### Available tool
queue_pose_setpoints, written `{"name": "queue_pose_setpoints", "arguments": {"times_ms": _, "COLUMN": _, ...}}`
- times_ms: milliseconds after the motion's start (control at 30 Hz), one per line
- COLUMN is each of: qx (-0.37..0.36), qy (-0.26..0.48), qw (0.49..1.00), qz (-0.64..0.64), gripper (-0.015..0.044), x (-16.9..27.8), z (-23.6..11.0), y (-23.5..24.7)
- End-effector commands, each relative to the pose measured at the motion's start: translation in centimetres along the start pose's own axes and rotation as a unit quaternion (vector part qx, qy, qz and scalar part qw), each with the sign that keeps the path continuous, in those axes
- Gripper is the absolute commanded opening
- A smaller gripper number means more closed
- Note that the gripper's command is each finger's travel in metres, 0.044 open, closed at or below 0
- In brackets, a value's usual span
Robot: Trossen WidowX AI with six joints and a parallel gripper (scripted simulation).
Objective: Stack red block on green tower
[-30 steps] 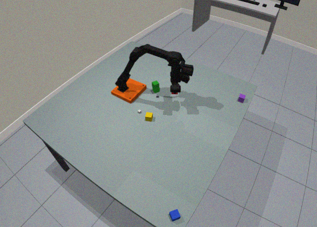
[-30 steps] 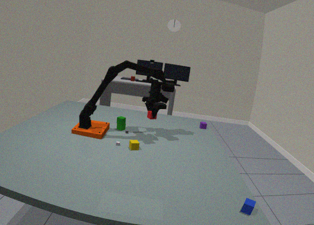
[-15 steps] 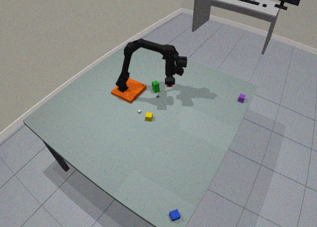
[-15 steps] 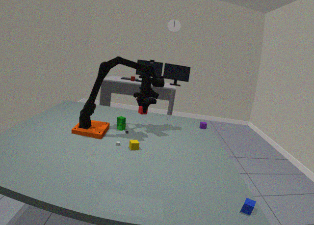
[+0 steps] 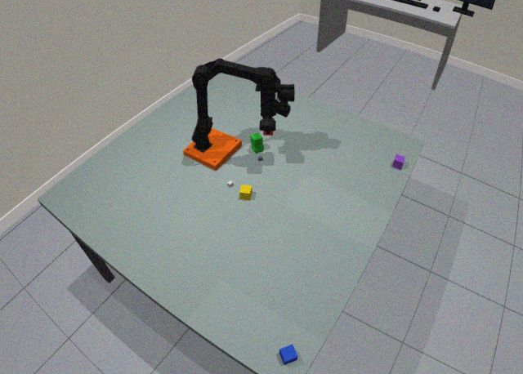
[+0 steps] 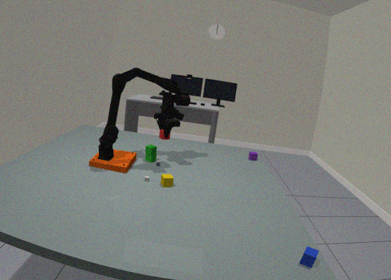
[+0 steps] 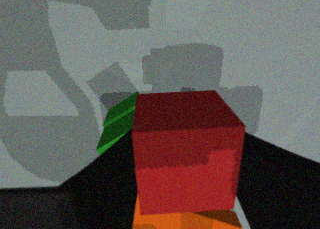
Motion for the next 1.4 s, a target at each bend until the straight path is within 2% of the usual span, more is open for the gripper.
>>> {"name": "queue_pose_setpoints", "arguments": {"times_ms": 0, "qx": -0.004, "qy": 0.004, "qw": 1.0, "qz": 0.003, "gripper": 0.0, "x": 1.4, "z": 0.4, "y": 1.2}}
{"name": "queue_pose_setpoints", "arguments": {"times_ms": 333, "qx": -0.004, "qy": 0.005, "qw": 1.0, "qz": 0.003, "gripper": 0.0, "x": 4.8, "z": 1.1, "y": 3.5}}
{"name": "queue_pose_setpoints", "arguments": {"times_ms": 667, "qx": -0.004, "qy": 0.005, "qw": 1.0, "qz": 0.003, "gripper": 0.0, "x": 4.9, "z": 2.5, "y": 3.6}}
{"name": "queue_pose_setpoints", "arguments": {"times_ms": 933, "qx": -0.004, "qy": 0.005, "qw": 1.0, "qz": 0.003, "gripper": 0.0, "x": 4.9, "z": 5.0, "y": 3.6}}
{"name": "queue_pose_setpoints", "arguments": {"times_ms": 1367, "qx": -0.004, "qy": 0.005, "qw": 1.0, "qz": 0.003, "gripper": 0.0, "x": 4.9, "z": 5.1, "y": 3.6}}
Point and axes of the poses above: the point midway between the two fingers, 35 mm back from their tips, its own z axis out along the fingers, its own y axis across the jaws, x = y × z, the point moved 7 cm from there along -z, back along the fingers, and after that the axes turned 1 degree about -z, right-handed, at the moved point
